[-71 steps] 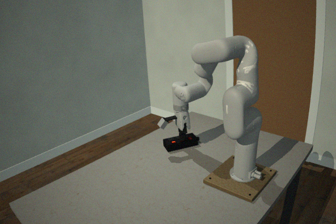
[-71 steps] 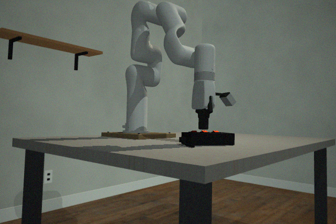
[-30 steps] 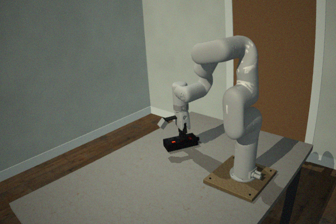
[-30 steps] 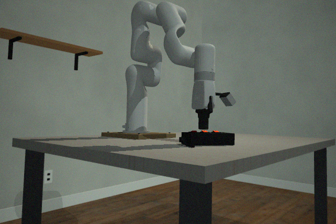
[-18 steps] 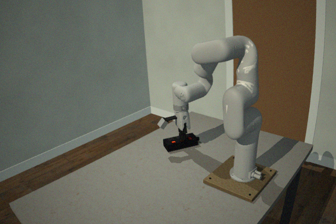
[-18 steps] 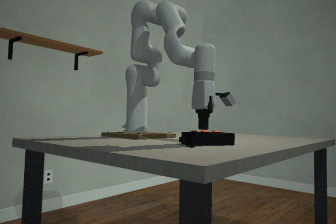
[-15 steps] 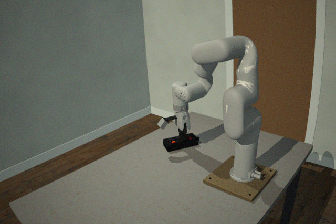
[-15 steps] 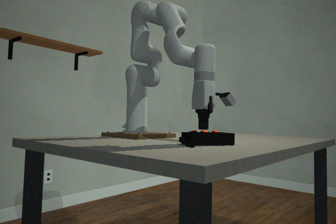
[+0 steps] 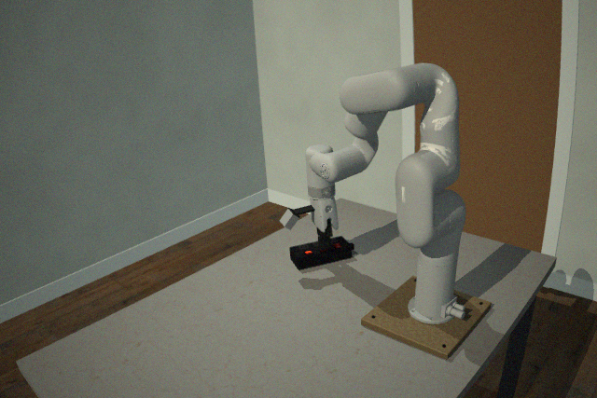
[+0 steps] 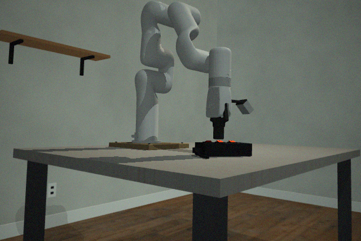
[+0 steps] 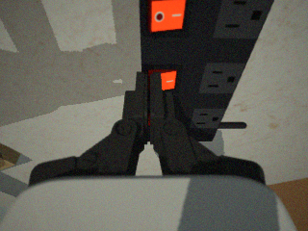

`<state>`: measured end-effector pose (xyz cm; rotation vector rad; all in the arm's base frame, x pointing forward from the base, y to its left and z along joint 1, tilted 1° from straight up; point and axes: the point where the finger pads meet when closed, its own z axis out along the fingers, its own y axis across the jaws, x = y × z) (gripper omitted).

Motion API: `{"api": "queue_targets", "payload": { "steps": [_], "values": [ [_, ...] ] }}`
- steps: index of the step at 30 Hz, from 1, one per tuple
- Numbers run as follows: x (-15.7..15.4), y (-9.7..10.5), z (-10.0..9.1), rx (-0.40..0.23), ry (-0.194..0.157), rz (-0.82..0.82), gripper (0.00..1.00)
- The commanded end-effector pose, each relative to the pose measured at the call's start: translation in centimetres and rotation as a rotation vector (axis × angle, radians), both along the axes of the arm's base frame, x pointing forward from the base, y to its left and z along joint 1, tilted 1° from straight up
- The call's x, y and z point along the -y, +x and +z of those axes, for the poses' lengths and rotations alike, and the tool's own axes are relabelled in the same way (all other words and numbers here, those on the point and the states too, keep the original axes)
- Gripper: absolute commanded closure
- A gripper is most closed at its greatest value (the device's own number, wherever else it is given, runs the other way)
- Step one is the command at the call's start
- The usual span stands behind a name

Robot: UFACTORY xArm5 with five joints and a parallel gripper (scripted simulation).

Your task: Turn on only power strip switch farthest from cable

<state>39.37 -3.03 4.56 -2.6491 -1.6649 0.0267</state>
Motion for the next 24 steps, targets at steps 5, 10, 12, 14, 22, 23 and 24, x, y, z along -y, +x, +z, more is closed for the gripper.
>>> {"api": "queue_targets", "payload": {
  "steps": [5,10,12,14,22,23,24],
  "values": [
    [0.01,0.13,0.11,0.003,0.0,0.0,1.0],
    [0.01,0.13,0.11,0.003,0.0,0.0,1.0],
    [0.01,0.13,0.11,0.003,0.0,0.0,1.0],
    [0.01,0.13,0.1,0.003,0.0,0.0,1.0],
    [0.01,0.12,-0.04,0.003,0.0,0.0,1.0],
    [0.01,0.12,-0.08,0.003,0.0,0.0,1.0],
    [0.01,0.12,-0.11,0.003,0.0,0.0,1.0]
  ]
}}
